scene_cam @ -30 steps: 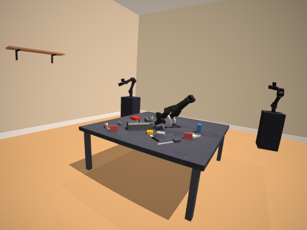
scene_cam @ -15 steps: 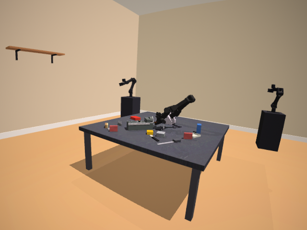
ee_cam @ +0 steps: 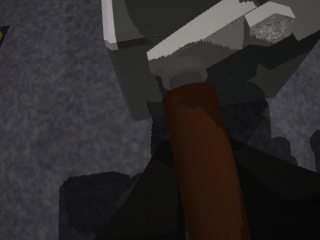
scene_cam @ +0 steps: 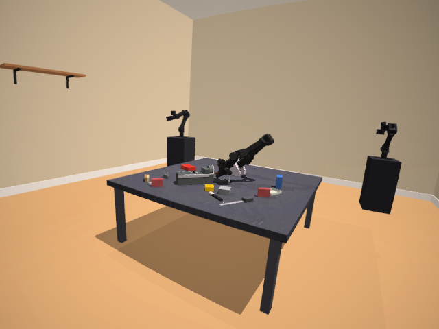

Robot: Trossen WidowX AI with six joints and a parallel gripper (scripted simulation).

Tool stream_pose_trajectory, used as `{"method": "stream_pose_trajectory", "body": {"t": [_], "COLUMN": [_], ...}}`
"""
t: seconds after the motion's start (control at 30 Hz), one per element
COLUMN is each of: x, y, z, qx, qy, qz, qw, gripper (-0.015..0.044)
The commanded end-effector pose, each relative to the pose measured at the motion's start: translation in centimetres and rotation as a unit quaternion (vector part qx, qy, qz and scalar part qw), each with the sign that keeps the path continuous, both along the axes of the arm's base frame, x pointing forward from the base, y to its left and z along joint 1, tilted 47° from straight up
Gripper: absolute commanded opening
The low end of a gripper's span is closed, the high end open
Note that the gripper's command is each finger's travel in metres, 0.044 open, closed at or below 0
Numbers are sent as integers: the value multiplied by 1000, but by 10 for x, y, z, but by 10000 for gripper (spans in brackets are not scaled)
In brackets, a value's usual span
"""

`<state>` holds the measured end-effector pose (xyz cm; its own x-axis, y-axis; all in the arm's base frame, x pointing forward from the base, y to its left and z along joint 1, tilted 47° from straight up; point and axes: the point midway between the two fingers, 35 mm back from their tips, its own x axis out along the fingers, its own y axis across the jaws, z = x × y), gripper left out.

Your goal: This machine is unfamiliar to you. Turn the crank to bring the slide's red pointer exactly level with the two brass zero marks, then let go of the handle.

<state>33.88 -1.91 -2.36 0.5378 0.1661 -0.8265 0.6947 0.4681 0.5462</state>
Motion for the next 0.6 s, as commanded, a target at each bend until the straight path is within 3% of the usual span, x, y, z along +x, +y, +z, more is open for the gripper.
{"method": "stream_pose_trajectory", "body": {"t": [0.0,0.03,0.57], "x": [0,0,0], "y": [0,0,0], "z": [0,0,0], "qx": [0,0,0], "qy": [0,0,0], "qz": [0,0,0], "qw": [1000,1000,1000], "gripper": [0,0,420]}}
